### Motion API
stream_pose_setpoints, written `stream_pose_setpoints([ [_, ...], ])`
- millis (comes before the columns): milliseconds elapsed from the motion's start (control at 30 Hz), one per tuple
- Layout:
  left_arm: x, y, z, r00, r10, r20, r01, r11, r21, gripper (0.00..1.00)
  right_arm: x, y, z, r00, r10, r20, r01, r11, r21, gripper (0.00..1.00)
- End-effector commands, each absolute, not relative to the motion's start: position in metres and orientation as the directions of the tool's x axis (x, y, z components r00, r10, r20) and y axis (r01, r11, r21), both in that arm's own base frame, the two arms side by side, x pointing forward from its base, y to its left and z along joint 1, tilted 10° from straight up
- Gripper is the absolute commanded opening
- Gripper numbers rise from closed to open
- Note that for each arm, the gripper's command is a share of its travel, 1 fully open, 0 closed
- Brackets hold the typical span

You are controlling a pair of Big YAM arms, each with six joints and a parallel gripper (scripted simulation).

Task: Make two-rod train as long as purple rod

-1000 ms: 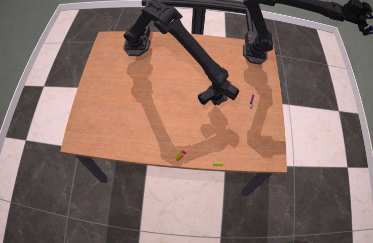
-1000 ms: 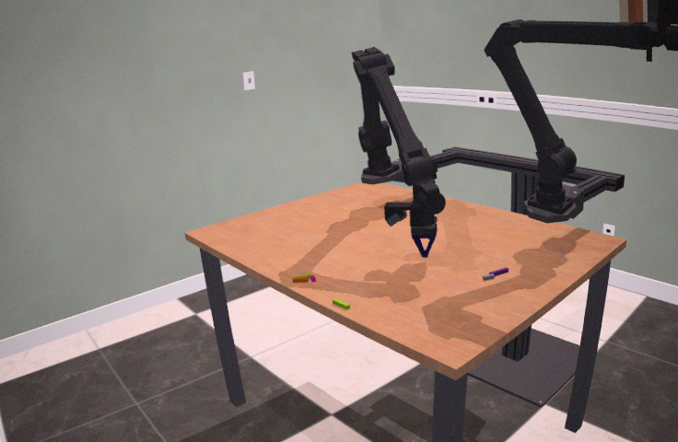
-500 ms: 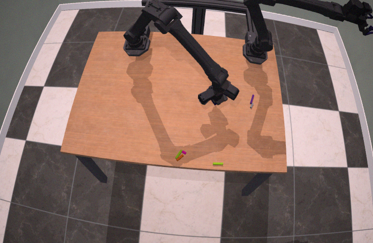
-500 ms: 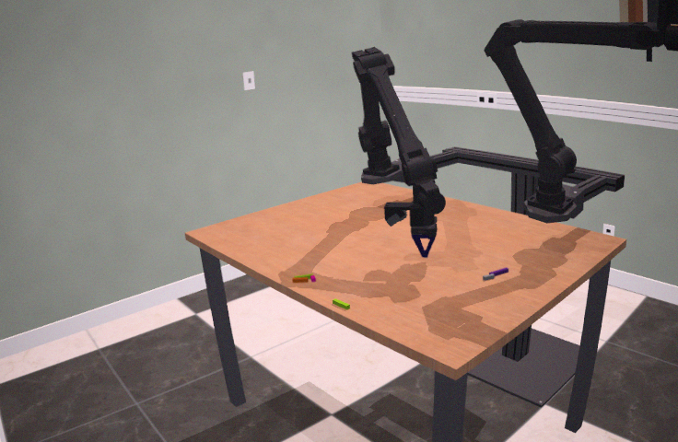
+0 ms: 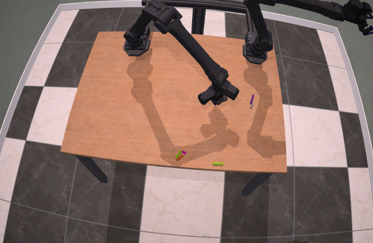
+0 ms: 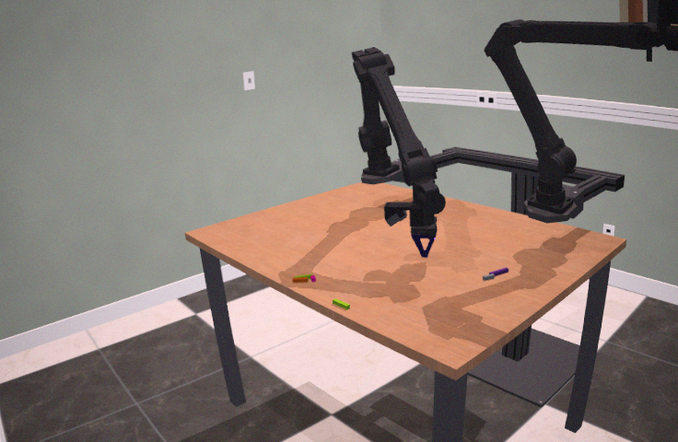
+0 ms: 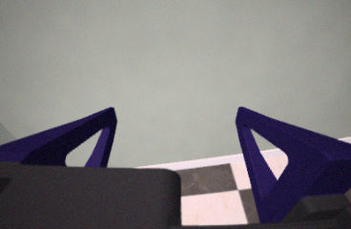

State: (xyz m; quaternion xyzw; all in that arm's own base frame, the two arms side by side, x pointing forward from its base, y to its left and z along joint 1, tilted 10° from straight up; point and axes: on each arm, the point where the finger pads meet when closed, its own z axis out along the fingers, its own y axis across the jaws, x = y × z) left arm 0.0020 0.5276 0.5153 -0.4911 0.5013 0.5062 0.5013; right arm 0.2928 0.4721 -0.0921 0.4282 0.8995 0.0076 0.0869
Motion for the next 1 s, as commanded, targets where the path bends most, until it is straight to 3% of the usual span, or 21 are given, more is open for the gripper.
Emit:
stream_pose_setpoints([
  [0, -0.0053, 0.5220, 0.5309, -0.001, 0.059, -0.998, -1.000, -0.011, 0.000, 1.00, 0.3053, 0.4851, -0.0841, -0.613, 0.778, -0.138, 0.769, 0.628, 0.120, 0.04],
  [967, -0.0053, 0.5220, 0.5309, -0.001, 0.059, -0.998, -1.000, -0.011, 0.000, 1.00, 0.3059, 0.4849, -0.0883, -0.613, 0.778, -0.139, 0.769, 0.628, 0.118, 0.04],
])
